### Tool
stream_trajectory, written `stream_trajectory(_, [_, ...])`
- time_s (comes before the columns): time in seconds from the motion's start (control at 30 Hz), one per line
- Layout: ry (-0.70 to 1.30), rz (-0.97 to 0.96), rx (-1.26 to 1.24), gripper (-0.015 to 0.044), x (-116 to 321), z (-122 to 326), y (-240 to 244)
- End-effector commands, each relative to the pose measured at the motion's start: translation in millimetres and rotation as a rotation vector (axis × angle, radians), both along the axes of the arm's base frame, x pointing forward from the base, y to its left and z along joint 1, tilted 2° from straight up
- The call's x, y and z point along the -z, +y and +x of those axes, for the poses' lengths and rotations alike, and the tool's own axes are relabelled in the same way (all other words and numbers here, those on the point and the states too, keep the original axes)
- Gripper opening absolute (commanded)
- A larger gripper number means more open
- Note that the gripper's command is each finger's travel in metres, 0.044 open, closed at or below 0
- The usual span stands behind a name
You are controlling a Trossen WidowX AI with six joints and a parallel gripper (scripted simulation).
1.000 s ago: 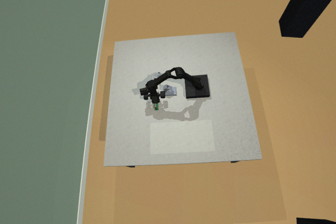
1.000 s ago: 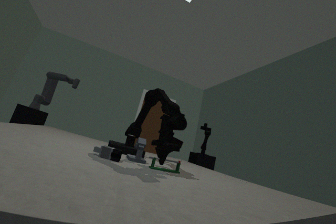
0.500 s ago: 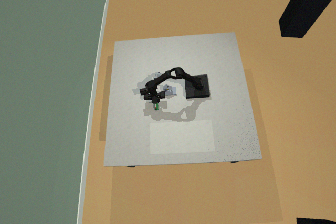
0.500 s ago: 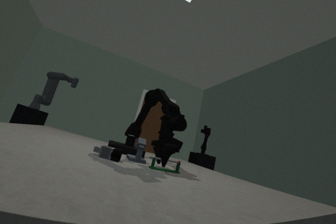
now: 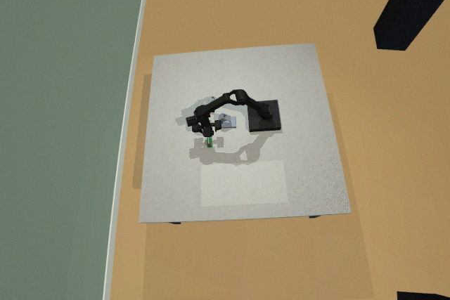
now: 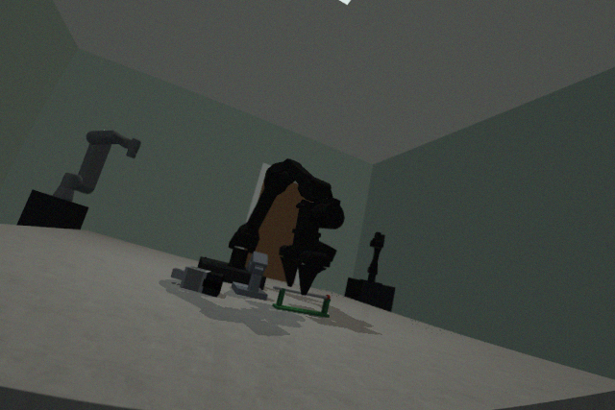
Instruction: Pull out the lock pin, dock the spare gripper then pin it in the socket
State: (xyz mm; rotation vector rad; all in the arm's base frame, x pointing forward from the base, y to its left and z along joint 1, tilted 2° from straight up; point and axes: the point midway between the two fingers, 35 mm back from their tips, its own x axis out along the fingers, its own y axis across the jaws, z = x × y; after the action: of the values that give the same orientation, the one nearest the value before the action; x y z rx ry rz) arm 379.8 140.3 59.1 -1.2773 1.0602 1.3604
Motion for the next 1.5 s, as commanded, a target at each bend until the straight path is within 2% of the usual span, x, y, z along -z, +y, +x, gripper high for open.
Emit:
stream_trajectory(0.0, [-0.001,0.000,0.000,0.0440,-11,-1,0])
stream_trajectory(0.8, [0.022,-0.008,-0.002,0.0440,-67,-7,-1])
stream_trajectory(0.93, [0.022,-0.008,-0.002,0.0440,-64,-6,-1])
stream_trajectory(1.33, [0.017,-0.005,0.001,0.0440,-120,-10,-1])
stream_trajectory(1.4, [0.014,-0.016,0.067,0.0440,-110,-7,-5])
stream_trajectory(1.47, [0.012,-0.047,0.262,0.0440,-107,-3,-16])
